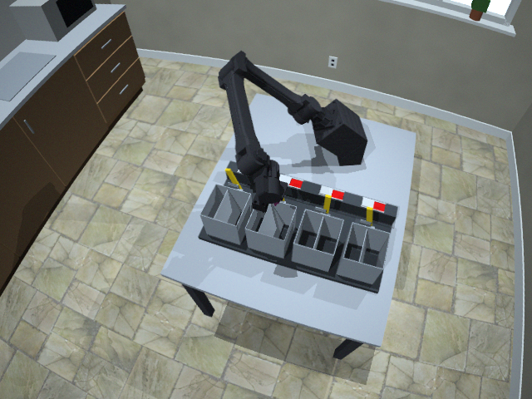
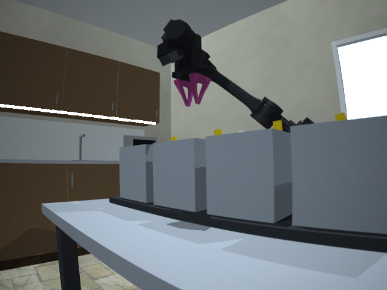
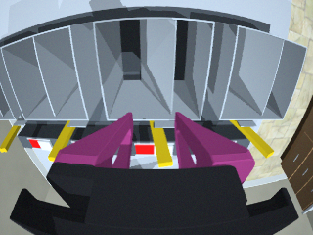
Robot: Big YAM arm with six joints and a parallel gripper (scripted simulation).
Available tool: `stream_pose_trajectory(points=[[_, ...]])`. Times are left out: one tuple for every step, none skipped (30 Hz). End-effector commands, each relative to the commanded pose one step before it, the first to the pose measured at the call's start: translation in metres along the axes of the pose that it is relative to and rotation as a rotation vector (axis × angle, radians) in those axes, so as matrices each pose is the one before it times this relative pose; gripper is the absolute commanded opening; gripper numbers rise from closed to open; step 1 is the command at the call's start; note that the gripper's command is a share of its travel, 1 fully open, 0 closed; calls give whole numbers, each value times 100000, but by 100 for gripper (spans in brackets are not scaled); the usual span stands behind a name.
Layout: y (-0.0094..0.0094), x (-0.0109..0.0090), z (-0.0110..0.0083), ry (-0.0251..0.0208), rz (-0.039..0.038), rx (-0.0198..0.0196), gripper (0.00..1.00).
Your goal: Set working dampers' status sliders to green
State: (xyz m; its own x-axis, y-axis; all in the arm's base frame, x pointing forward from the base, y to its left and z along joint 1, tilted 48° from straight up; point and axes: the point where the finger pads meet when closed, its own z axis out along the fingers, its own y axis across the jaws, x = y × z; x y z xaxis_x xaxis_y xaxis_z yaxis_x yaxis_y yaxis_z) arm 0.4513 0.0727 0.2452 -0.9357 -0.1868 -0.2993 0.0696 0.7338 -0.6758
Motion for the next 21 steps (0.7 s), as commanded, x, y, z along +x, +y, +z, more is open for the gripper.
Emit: stream_pose_trajectory(points=[[-179,-578,-274,-525,1974,193,36],[0,0,0,0,0,0,36],[0,0,0,0,0,0,36],[0,0,0,0,0,0,36],[0,0,0,0,0,0,36],[0,0,0,0,0,0,36],[0,0,0,0,0,0,36],[0,0,0,0,0,0,36],[0,0,0,0,0,0,36],[0,0,0,0,0,0,36],[0,0,0,0,0,0,36],[0,0,0,0,0,0,36],[0,0,0,0,0,0,36],[0,0,0,0,0,0,36],[0,0,0,0,0,0,36],[508,-153,-120,-269,-713,-171,36],[766,-817,-991,-2223,469,-1125,36],[1295,-183,14,48,38,-348,36],[0,0,0,0,0,0,36],[0,0,0,0,0,0,36],[2044,-216,20,77,61,-493,36]])
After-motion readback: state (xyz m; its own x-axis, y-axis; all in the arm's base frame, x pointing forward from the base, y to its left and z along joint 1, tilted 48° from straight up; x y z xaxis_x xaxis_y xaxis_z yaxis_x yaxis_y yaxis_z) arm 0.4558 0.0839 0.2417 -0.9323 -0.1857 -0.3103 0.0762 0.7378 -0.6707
